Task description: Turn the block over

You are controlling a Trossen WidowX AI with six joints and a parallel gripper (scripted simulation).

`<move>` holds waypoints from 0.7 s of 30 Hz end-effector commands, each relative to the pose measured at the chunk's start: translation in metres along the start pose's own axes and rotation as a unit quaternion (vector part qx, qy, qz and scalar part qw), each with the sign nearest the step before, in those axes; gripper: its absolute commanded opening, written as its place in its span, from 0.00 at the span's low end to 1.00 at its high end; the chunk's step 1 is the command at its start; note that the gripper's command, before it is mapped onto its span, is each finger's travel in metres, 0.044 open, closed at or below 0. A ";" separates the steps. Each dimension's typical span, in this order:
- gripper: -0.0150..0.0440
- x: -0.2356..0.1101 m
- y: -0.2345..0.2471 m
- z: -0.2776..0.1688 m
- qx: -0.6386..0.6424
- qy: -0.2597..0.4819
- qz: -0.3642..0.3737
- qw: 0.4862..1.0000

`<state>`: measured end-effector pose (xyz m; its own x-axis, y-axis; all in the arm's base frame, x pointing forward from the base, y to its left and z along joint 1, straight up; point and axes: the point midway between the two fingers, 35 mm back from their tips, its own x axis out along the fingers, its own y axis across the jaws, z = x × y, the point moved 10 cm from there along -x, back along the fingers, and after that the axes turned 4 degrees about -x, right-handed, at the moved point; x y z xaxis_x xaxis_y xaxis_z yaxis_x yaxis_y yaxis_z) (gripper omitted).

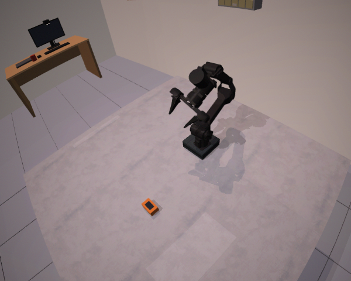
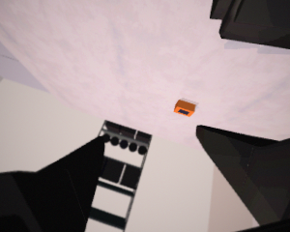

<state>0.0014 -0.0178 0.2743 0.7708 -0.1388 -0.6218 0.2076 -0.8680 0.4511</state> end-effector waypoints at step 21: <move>1.00 0.091 0.013 -0.159 -0.630 -0.042 -0.209 0.747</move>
<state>0.1012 0.0155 0.3240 0.5795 -0.0827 -0.8108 0.7960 -0.1560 0.5849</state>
